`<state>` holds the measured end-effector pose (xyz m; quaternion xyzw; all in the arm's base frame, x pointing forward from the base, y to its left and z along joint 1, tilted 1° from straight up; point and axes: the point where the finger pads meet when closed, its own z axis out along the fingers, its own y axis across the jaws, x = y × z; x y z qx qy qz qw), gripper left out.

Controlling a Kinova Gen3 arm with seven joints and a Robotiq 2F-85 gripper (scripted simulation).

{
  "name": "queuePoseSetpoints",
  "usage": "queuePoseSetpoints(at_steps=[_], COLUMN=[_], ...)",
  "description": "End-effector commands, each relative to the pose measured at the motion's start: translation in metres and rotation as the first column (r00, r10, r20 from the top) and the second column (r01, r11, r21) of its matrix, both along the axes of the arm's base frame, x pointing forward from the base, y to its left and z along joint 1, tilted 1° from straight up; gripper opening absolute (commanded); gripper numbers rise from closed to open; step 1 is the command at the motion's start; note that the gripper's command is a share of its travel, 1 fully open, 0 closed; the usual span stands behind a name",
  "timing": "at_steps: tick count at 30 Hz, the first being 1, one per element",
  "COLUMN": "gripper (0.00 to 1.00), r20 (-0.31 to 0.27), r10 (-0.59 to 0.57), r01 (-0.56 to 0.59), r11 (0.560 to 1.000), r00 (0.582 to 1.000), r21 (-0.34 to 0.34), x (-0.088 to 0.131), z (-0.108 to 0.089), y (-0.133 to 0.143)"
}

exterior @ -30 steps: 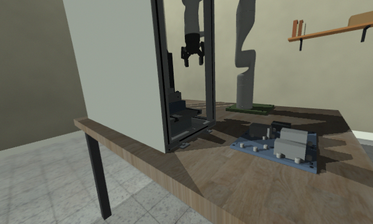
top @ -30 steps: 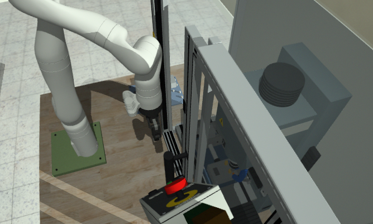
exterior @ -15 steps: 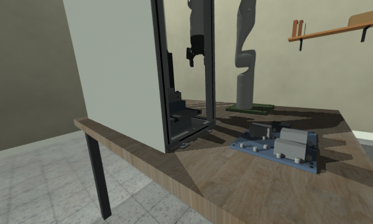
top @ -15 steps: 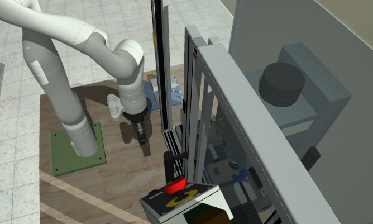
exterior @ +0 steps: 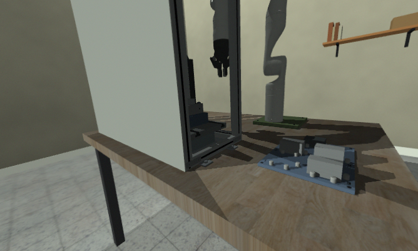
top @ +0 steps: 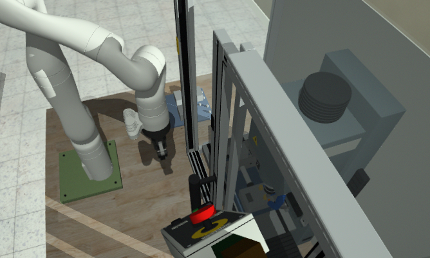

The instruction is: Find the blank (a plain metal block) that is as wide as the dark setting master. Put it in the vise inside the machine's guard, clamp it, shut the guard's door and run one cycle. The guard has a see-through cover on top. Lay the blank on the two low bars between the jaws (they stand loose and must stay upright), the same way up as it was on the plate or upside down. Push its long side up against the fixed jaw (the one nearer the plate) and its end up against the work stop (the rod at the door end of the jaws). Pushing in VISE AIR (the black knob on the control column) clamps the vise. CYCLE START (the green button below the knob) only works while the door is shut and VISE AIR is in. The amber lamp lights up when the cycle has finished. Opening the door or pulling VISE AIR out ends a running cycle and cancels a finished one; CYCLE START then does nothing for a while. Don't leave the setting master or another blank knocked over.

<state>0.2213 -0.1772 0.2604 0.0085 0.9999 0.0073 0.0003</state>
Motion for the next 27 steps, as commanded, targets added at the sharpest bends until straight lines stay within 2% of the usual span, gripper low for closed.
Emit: queuePoseSetpoints(at_steps=[1, 19, 24, 27], gripper=[0.1, 0.1, 0.1, 0.1], r20=[0.001, 0.001, 0.017, 0.017], r10=[0.0, 0.0, 0.043, 0.043], r01=[0.0, 0.0, -0.038, -0.038], r11=[1.0, 1.0, 0.974, 0.974], r00=[1.0, 1.0, 0.999, 0.999], r21=[0.0, 0.0, -0.224, -0.224], x=[0.0, 0.0, 0.001, 0.001], z=[0.0, 0.0, 0.045, 0.045], y=[0.0, 0.0, -0.022, -0.022])
